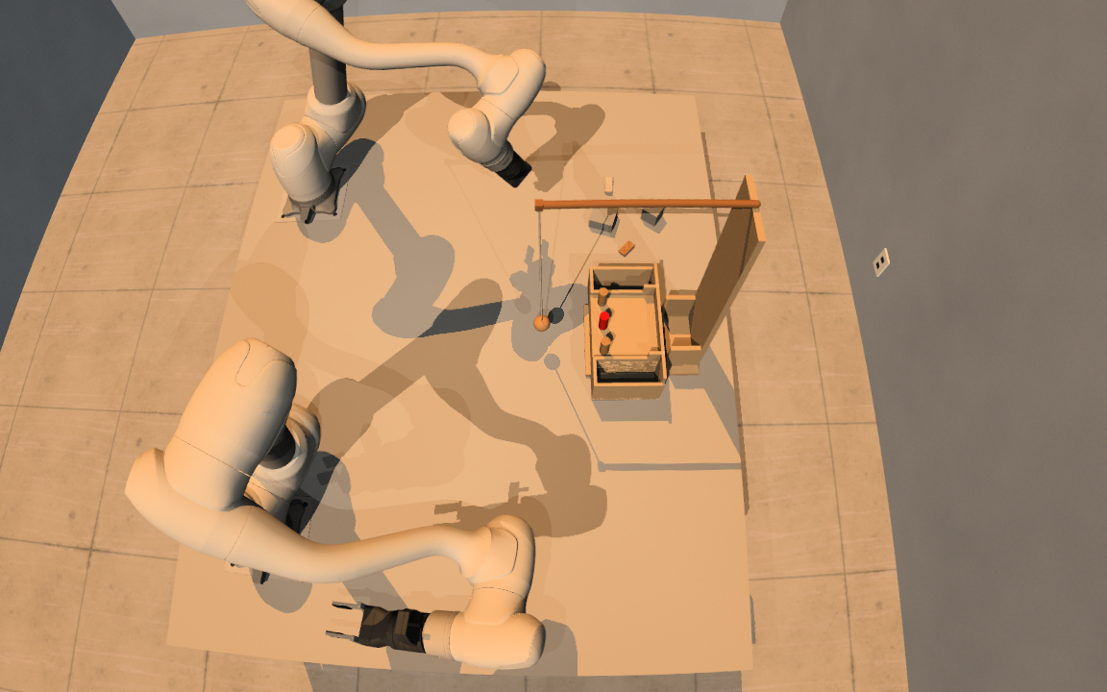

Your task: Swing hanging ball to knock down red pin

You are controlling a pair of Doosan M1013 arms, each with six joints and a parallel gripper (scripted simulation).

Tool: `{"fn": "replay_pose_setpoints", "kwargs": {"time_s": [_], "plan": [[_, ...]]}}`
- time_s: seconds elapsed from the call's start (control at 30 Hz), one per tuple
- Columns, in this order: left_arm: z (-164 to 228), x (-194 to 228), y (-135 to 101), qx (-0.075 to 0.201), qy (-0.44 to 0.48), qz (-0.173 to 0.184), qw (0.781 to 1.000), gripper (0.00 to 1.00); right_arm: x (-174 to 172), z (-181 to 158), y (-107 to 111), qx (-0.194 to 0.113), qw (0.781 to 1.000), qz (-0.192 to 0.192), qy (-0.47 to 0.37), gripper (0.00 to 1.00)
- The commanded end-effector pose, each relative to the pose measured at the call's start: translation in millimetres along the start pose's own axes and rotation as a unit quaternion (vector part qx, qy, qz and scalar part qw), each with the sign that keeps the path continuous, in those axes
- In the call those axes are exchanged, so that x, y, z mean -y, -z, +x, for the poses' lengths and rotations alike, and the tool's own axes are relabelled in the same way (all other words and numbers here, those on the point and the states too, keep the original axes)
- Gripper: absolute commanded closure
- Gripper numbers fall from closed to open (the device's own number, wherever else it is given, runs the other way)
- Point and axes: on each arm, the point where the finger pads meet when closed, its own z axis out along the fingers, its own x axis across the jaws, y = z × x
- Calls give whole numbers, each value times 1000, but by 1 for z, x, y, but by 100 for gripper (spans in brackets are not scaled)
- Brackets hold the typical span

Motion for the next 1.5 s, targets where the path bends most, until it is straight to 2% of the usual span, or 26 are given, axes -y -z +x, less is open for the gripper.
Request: {"fn": "replay_pose_setpoints", "kwargs": {"time_s": [0.0,0.03,0.1,0.13,0.3,0.47,0.57,0.6,0.67,0.7,0.9,0.93,1.07,1.1,1.17,1.23,1.27,1.47], "plan": [[34,55,-25,18,64,50,997,0,0,0,0,0,1000,-1,0,0],[40,69,-30,22,79,62,995,0,0,0,0,0,1000,-1,0,0],[40,69,-30,22,79,62,995,0,0,0,0,0,1000,-1,0,0],[59,106,-45,27,95,73,992,0,0,0,0,0,1000,-1,0,0],[77,167,-62,53,175,132,974,0,0,0,0,0,1000,-1,0,0],[93,238,-78,70,225,165,958,0,0,0,0,0,1000,-1,0,0],[98,283,-85,88,274,198,937,0,0,0,0,0,1000,-1,0,0],[100,297,-88,88,274,198,937,0,0,0,0,0,1000,-1,0,0],[100,297,-88,88,274,198,937,0,0,0,0,0,1000,-1,0,0],[105,339,-94,95,290,208,929,0,0,0,0,0,1000,-1,0,0],[98,420,-97,135,387,266,873,0,0,0,0,0,1000,-1,0,0],[97,434,-98,135,387,266,873,0,0,0,0,0,1000,-1,0,0],[85,489,-95,162,447,299,827,0,0,0,0,0,1000,-1,0,0],[83,503,-95,162,447,299,827,0,0,0,0,0,1000,-1,0,0],[74,530,-92,176,476,313,803,0,0,0,0,0,1000,-1,0,0],[74,530,-92,176,476,313,803,0,0,0,0,0,1000,-1,0,0],[64,569,-89,183,490,320,790,0,0,0,0,0,1000,-1,0,0],[28,638,-73,225,568,353,709,0,0,0,0,0,1000,-1,0,0]]}}
